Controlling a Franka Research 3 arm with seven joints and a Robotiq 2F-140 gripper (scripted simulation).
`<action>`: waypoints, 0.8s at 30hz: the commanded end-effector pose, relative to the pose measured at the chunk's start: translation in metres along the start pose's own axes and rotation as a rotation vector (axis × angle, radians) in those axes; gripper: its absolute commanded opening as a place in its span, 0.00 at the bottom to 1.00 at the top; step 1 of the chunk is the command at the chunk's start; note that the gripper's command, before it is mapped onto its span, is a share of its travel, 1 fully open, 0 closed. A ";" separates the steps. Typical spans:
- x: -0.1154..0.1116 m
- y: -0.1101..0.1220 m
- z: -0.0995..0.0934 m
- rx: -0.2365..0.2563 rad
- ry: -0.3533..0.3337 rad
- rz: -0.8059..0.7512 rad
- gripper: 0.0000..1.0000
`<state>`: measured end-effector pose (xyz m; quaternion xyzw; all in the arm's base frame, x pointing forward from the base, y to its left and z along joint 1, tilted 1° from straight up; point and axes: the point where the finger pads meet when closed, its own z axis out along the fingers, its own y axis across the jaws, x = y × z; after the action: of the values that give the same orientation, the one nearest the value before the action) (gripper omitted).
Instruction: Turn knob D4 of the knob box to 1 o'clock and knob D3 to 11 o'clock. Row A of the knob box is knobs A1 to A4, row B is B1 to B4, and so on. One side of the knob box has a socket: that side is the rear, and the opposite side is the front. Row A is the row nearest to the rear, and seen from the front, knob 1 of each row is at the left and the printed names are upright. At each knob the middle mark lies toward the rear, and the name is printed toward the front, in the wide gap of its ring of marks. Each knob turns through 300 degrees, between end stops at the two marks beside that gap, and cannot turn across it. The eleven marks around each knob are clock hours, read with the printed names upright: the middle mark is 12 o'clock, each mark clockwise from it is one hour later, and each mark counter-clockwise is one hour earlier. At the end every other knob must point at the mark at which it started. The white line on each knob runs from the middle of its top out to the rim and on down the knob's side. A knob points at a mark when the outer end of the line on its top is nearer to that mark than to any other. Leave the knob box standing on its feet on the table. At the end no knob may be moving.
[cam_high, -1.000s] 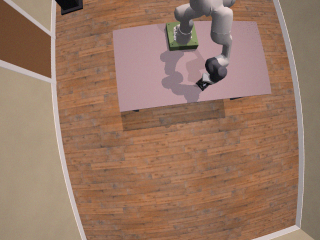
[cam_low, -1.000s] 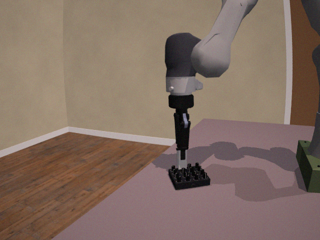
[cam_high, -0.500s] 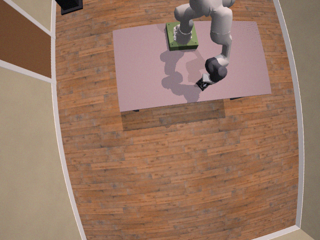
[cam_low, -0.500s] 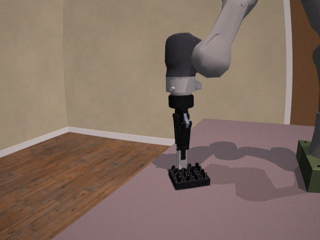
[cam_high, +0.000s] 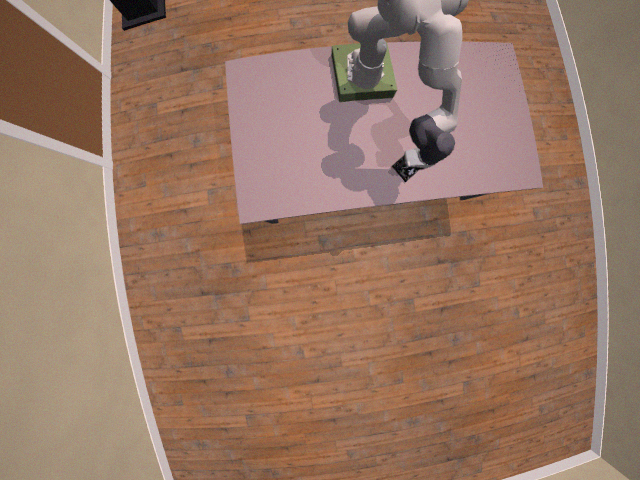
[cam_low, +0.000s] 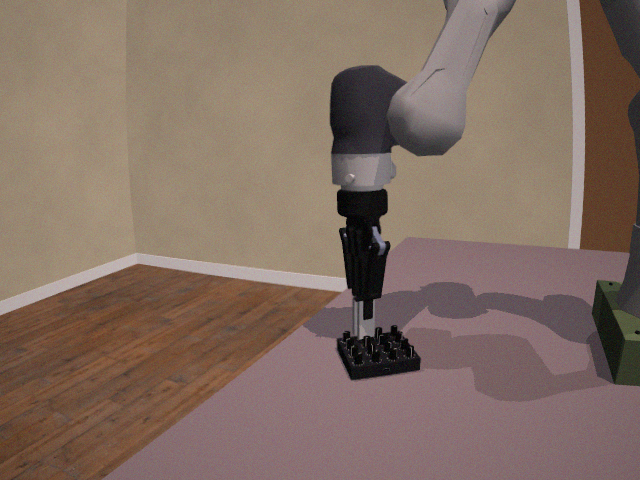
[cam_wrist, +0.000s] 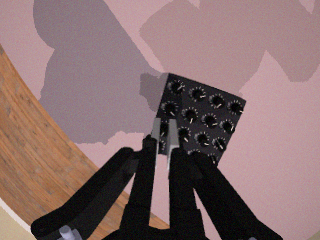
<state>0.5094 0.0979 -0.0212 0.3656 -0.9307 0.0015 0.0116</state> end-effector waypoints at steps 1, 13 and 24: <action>-0.001 -0.001 0.000 -0.004 -0.006 -0.156 0.05; -0.001 -0.001 0.000 -0.004 -0.006 -0.348 0.05; -0.001 -0.001 0.000 -0.003 -0.007 -0.523 0.05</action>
<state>0.5099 0.0982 -0.0212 0.5364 -0.8439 0.0011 0.0099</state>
